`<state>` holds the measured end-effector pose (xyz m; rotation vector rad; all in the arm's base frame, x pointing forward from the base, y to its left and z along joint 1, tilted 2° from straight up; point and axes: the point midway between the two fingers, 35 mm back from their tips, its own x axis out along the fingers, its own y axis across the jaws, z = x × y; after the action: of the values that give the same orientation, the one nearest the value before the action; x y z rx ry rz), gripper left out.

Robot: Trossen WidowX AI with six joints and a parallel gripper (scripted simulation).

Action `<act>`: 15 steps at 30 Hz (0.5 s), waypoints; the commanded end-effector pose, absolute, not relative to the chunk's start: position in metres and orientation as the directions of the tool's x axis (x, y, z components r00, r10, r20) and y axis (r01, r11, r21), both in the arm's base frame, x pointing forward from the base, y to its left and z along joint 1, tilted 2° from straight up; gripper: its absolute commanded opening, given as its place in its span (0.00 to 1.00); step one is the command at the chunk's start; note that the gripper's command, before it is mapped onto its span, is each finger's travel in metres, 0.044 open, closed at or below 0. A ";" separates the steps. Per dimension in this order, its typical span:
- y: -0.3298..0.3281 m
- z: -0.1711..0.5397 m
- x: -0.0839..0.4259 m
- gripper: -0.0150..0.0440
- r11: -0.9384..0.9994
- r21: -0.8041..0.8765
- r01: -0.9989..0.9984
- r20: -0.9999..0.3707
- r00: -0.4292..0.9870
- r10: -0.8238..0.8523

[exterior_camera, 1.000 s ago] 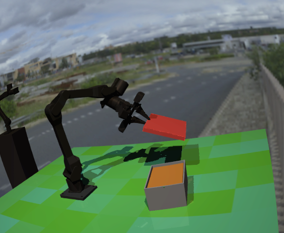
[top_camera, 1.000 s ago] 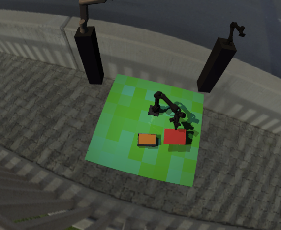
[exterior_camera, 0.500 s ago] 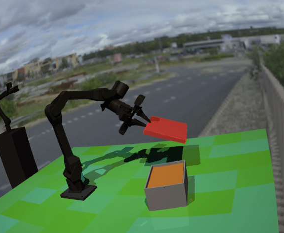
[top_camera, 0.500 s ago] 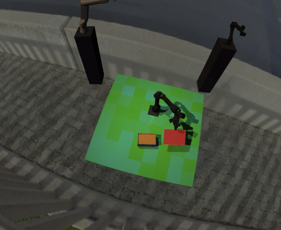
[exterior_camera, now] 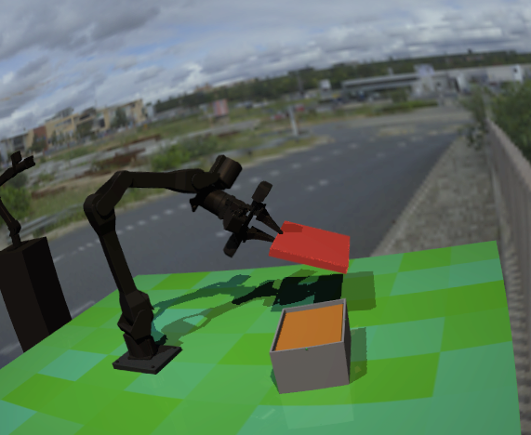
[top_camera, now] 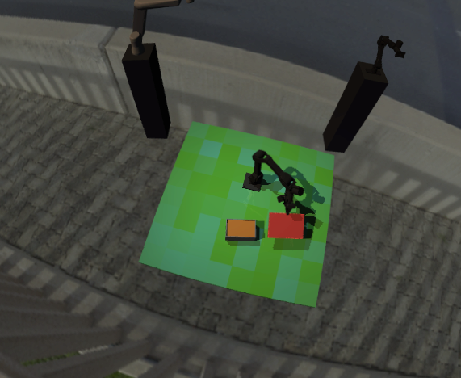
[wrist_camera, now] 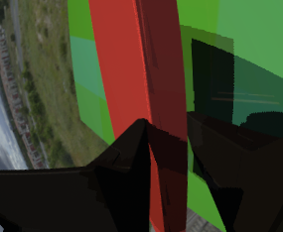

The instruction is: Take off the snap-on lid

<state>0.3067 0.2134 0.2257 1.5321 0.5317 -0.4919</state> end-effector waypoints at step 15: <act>0.214 0.212 0.308 0.25 -0.015 0.797 0.603 -0.603 0.797 0.031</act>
<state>0.3073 0.2137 0.2137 1.5325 0.5312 -0.4922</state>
